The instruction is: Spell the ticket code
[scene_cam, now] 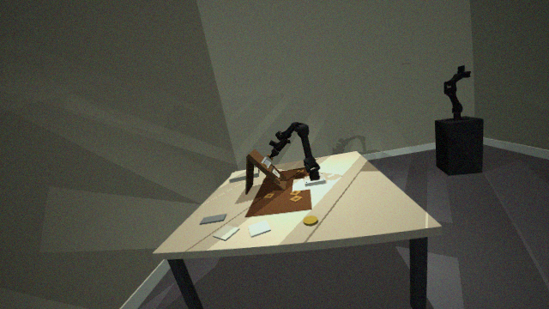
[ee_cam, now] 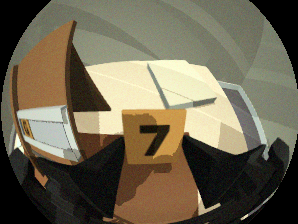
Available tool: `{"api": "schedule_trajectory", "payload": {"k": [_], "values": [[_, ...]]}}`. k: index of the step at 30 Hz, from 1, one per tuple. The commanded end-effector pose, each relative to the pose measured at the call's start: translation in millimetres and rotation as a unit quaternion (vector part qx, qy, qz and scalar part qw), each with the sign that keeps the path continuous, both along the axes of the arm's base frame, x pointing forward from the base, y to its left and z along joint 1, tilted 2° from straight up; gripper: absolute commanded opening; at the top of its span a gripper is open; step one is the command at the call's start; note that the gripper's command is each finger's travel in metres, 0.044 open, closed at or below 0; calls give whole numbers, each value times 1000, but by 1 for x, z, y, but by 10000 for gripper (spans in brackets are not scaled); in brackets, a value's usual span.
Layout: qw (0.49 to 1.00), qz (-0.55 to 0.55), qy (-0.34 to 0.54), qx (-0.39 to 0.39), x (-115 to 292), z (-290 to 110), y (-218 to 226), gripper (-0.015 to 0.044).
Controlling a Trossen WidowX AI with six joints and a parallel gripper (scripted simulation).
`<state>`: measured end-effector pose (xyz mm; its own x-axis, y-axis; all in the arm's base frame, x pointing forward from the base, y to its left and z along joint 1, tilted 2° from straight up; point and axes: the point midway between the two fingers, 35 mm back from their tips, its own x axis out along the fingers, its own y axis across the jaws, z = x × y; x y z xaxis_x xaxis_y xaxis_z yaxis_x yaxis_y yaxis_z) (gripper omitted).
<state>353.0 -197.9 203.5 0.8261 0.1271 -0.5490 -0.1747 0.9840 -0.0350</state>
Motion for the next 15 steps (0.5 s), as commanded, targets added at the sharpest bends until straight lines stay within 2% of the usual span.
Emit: {"api": "schedule_trajectory", "payload": {"k": [1,15], "values": [[1000,5,-3,-3,1,0,0,0],[1000,5,-3,-3,-2,-1,6,0]]}}
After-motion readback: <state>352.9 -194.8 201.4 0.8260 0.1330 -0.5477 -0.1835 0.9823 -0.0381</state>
